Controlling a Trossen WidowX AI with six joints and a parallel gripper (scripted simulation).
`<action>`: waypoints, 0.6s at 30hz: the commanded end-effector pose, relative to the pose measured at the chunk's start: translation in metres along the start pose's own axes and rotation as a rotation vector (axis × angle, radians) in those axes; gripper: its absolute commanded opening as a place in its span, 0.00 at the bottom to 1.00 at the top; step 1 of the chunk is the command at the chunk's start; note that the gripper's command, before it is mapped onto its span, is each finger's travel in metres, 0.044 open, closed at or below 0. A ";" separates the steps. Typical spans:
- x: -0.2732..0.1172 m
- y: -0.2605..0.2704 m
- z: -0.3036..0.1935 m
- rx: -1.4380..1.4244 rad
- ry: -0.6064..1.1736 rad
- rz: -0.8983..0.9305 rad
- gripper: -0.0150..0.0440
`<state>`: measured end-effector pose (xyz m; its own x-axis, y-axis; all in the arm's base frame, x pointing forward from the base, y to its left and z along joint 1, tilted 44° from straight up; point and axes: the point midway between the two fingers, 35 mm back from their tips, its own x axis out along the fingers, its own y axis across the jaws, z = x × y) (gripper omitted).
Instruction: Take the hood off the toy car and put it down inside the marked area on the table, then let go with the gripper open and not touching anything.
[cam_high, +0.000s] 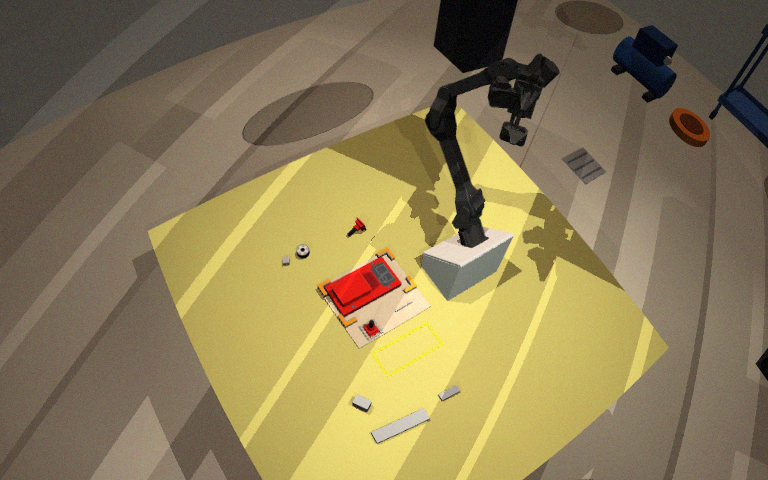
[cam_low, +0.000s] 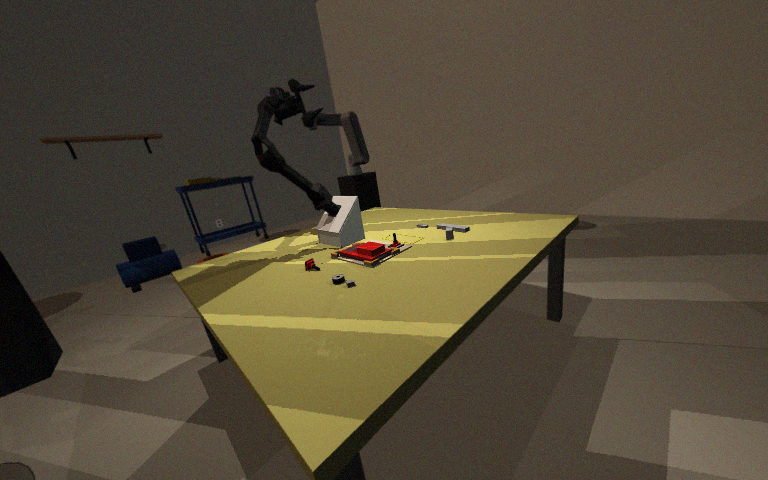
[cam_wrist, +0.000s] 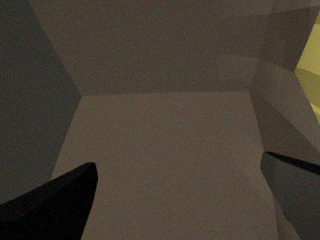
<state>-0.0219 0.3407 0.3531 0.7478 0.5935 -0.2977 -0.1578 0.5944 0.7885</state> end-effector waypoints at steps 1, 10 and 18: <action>0.041 -0.020 0.014 -0.098 -0.063 -0.112 1.00; 0.134 -0.081 0.060 -0.419 -0.157 -0.428 1.00; 0.197 -0.167 0.125 -0.612 -0.137 -0.776 1.00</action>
<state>0.2020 0.3116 0.2470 0.8720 -0.0273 -0.4888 0.0751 0.9941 0.0784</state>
